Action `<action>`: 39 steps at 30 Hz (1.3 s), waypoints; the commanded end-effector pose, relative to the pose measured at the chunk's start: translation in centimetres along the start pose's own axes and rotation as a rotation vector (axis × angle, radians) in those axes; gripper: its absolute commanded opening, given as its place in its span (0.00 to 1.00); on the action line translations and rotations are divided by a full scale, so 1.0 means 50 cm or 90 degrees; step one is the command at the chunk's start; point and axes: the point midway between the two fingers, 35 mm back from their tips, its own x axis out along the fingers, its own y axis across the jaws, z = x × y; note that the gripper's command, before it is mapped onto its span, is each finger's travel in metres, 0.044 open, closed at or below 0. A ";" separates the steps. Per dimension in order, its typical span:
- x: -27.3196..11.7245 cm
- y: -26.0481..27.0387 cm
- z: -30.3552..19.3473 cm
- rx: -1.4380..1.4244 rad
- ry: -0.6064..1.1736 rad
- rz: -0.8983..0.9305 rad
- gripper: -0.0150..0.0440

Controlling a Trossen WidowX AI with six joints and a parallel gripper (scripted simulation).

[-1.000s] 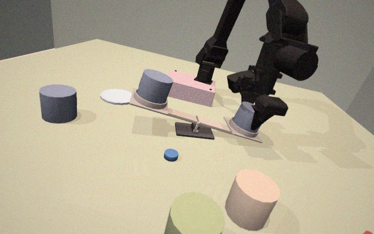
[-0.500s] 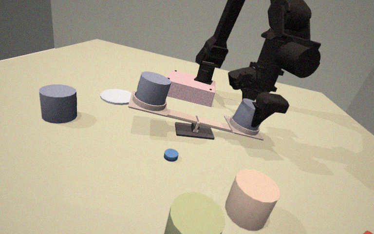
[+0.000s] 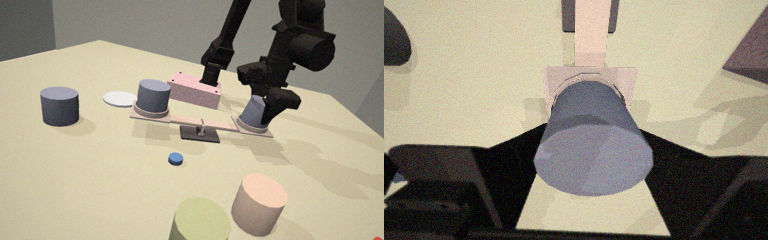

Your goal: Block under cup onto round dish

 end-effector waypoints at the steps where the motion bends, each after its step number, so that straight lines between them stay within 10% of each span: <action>1: -0.020 0.009 -0.001 0.000 0.000 0.012 0.25; 39: -0.118 0.009 -0.001 0.000 0.000 0.012 0.25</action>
